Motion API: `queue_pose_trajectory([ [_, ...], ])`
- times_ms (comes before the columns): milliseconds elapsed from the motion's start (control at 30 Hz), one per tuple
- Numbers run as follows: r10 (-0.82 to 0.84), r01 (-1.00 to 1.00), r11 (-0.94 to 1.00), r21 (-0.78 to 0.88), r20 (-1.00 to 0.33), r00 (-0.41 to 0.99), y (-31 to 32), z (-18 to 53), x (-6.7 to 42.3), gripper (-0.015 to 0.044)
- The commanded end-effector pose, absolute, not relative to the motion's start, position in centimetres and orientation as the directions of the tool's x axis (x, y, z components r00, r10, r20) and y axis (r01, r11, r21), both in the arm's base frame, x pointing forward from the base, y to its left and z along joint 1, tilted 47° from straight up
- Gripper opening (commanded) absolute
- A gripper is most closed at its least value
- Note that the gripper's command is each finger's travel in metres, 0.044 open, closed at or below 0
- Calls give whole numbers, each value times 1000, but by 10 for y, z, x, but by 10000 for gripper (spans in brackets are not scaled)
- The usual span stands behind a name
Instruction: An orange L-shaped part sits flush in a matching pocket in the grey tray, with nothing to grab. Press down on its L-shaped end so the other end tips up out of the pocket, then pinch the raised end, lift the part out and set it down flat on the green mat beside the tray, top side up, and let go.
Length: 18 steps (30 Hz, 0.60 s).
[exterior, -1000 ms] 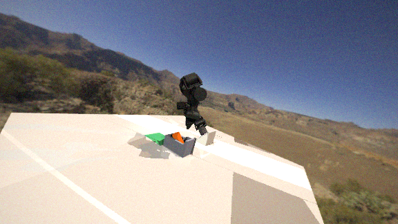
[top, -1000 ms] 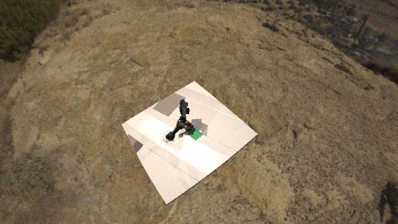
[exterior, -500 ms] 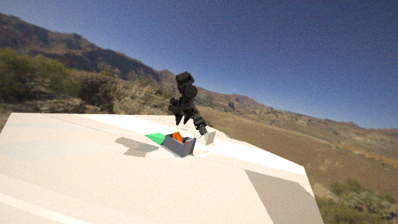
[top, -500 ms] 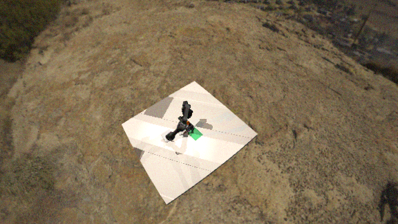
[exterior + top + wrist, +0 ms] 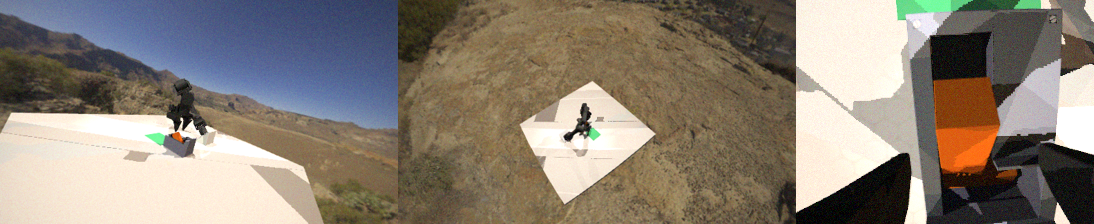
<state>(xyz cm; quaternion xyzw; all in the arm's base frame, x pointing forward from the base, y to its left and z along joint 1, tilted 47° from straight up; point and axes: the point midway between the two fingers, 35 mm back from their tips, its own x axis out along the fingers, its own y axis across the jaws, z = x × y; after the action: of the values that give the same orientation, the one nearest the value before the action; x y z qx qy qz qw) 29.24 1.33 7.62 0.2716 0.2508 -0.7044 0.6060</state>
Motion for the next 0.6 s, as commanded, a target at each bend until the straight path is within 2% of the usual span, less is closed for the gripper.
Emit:
queue_pose_trajectory([
  [0, -718, 990, -137, -19, -687, -113, 8, 75, 292, 280],
  [567, -719, 990, -137, -19, -686, -112, -13, 56, 289, 280],
])
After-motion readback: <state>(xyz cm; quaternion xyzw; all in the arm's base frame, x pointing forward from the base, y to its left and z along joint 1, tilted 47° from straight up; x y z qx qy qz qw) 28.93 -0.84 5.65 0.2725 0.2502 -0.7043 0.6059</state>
